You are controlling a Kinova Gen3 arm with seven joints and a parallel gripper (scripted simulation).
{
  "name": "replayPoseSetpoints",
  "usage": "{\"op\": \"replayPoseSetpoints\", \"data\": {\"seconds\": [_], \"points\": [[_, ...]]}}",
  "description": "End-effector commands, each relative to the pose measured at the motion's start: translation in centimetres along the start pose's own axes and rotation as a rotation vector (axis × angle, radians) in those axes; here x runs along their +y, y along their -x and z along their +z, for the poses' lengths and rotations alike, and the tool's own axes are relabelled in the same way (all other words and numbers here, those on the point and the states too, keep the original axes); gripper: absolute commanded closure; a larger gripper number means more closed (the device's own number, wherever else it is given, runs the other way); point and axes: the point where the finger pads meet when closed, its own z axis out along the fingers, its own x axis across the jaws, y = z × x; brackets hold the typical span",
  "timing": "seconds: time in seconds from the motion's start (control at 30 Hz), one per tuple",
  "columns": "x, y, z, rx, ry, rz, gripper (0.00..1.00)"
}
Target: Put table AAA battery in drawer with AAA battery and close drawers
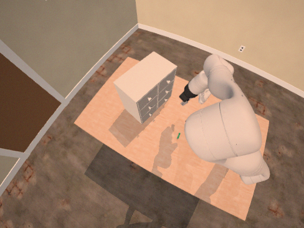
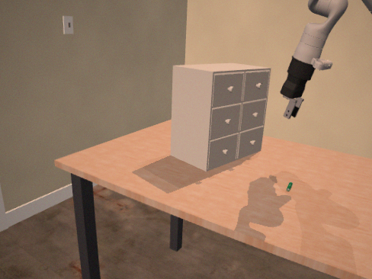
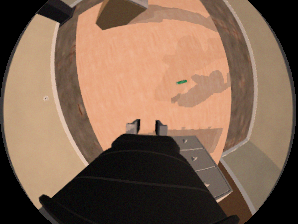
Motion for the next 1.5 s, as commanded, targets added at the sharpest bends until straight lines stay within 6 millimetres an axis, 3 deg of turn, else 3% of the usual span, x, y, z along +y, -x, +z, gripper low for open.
{"op": "replayPoseSetpoints", "data": {"seconds": [0.0, 0.87, 1.47], "points": [[0.3, 0.0, -0.2, -0.001, -0.01, -0.008, 0.33], [-0.8, 0.0, -3.4, -0.002, -0.228, -0.007, 0.33], [-1.1, 0.0, -4.1, -0.003, -0.274, -0.007, 0.33]]}}
